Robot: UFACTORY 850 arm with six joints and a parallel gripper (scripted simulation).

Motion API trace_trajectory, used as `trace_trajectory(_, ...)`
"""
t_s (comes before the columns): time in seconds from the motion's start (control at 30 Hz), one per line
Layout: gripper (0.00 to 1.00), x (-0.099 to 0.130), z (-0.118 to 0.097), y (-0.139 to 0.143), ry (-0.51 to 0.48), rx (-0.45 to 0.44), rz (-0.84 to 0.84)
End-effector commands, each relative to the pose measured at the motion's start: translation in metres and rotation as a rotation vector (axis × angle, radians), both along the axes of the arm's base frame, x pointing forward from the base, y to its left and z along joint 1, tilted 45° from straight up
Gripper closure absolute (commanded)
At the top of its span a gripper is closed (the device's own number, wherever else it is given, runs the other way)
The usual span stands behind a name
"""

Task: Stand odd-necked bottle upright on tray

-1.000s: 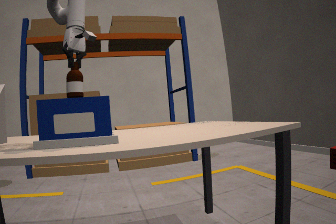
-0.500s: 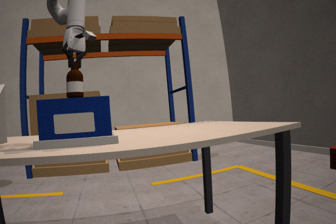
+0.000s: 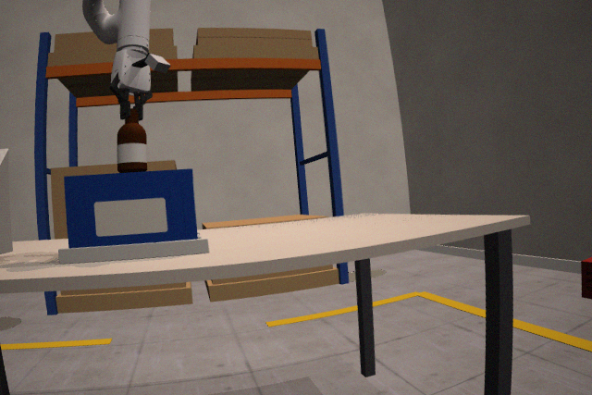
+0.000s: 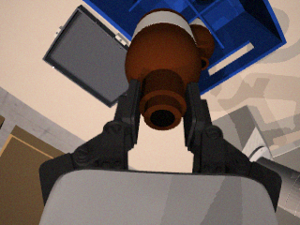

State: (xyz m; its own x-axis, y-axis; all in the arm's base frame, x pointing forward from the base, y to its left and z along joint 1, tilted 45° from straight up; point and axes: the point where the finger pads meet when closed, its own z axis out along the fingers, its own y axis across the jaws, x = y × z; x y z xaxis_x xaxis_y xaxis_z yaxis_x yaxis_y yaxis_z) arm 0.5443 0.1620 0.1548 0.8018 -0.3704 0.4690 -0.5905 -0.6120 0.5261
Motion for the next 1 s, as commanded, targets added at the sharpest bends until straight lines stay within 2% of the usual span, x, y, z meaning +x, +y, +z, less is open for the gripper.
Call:
trace_trajectory(0.0, 1.0, 0.0, 0.0, 0.001, -0.001, 0.001, 0.001)
trace_trajectory(0.97, 1.0, -0.002, -0.016, 0.018, -0.001, 0.001, 0.001)
